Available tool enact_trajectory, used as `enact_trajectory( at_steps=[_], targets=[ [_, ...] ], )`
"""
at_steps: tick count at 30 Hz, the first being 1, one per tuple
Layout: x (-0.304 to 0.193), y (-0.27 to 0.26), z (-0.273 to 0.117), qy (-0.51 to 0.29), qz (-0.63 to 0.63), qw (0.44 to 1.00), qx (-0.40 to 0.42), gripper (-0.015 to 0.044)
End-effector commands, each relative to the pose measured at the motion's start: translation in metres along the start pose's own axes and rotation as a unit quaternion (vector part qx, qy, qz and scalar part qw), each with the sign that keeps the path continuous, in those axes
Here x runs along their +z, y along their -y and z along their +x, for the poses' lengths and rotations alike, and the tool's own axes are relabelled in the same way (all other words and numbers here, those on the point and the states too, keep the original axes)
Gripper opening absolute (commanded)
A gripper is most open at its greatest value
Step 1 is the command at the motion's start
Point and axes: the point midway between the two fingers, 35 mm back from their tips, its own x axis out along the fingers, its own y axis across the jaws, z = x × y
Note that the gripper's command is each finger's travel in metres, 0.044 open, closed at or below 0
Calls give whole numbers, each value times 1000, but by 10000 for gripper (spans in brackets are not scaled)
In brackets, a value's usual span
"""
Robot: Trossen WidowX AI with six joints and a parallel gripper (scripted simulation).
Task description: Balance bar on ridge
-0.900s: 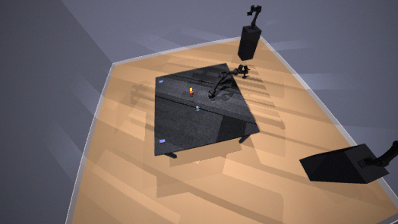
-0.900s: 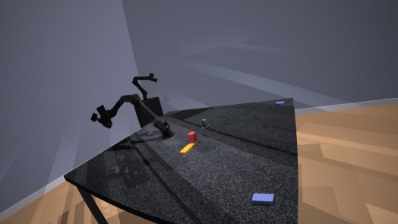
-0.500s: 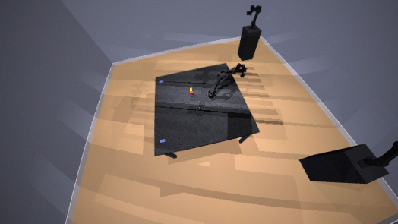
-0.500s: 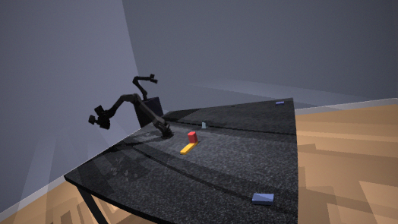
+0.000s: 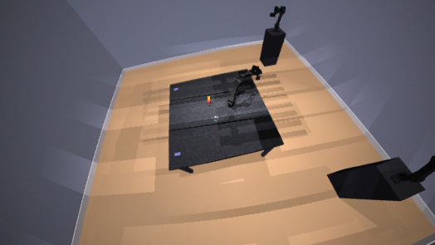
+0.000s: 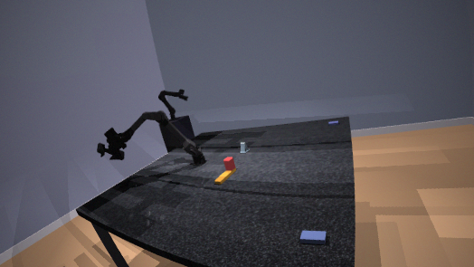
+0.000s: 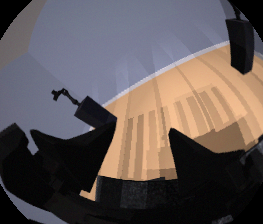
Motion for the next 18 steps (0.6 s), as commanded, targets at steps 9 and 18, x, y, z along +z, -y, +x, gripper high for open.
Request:
enact_trajectory(
  at_steps=[9, 18],
  targets=[
    [-83, -46, -48, -103, -29, 994, 35, 315],
    [-137, -71, -94, -165, -71, 982, 56, 315]
  ],
)
